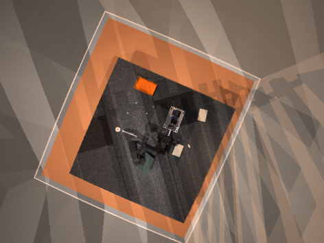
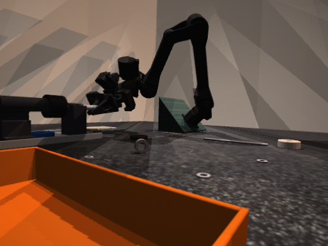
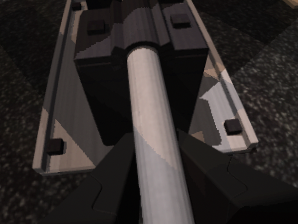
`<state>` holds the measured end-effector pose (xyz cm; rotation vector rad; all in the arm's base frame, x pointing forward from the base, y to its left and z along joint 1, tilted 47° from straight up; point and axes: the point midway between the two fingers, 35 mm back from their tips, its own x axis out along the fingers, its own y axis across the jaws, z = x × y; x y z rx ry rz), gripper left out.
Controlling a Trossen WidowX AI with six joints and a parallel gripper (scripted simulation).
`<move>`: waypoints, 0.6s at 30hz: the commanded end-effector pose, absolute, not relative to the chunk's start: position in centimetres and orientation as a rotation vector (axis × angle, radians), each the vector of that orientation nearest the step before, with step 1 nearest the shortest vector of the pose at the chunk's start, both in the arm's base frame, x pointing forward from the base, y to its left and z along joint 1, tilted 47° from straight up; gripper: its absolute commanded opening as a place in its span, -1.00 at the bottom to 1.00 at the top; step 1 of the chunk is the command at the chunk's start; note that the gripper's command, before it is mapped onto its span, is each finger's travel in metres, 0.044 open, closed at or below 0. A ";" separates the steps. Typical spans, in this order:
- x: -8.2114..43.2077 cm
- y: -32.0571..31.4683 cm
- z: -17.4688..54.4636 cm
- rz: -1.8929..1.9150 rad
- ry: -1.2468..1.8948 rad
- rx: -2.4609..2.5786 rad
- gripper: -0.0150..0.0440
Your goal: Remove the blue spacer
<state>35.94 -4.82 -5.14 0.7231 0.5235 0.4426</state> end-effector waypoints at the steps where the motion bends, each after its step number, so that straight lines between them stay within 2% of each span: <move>1: 36.1 -4.7 -5.1 0.448 0.522 0.721 -0.49; 18: 36.3 -4.7 -5.1 0.448 0.522 0.721 -0.49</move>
